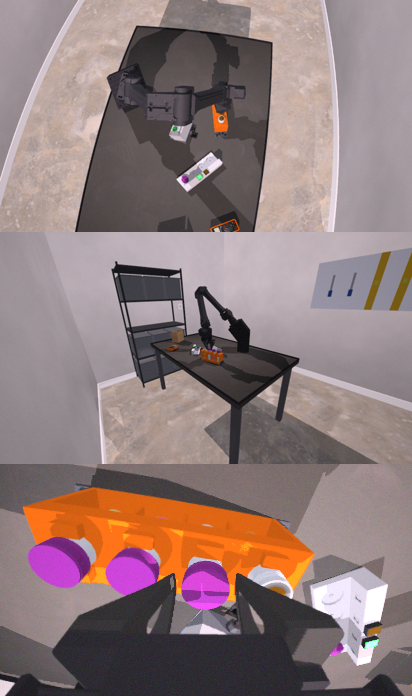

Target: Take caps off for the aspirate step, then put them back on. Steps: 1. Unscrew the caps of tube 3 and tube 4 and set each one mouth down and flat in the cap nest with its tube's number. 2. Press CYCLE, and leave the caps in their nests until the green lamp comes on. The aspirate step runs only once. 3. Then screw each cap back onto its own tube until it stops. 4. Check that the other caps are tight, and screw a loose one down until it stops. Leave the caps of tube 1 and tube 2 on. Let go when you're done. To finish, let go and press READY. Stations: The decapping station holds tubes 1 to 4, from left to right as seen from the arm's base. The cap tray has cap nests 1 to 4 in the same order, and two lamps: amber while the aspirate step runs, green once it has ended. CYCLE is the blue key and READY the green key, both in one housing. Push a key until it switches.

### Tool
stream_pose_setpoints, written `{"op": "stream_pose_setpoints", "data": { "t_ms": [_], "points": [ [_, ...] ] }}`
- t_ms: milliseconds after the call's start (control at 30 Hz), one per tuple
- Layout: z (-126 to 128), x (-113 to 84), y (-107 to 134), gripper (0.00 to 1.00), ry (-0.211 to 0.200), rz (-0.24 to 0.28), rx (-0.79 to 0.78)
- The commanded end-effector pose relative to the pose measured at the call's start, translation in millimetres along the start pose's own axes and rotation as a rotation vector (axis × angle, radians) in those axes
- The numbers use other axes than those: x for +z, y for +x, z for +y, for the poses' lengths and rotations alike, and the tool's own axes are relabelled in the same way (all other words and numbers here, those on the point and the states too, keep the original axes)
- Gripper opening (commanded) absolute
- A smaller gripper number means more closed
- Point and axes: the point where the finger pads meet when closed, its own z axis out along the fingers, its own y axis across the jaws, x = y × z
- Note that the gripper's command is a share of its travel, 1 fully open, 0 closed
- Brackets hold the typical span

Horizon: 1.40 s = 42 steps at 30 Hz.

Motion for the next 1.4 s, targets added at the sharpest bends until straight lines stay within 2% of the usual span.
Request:
{"op": "stream_pose_setpoints", "data": {
  "t_ms": [0,100,133,533,567,633,1133,1200,1367],
  "points": [
    [11.8,1.5,4.3,0.49,-0.010,0.011,-0.097],
    [11.8,1.5,4.3,0.49,-0.010,0.010,-0.097],
    [-0.1,-2.3,-4.5,0.00,0.001,-0.009,-0.058],
    [-0.1,-2.4,-4.6,0.00,0.001,-0.009,-0.058],
    [11.6,1.8,4.4,0.00,-0.009,0.010,-0.041],
    [11.6,1.8,4.4,0.00,-0.009,0.010,-0.041],
    [8.7,4.3,3.7,0.00,-0.004,0.008,0.471],
    [8.7,4.3,3.7,0.00,-0.004,0.008,0.471],
    [7.8,5.0,3.5,0.00,-0.003,0.007,0.641]
  ]
}}
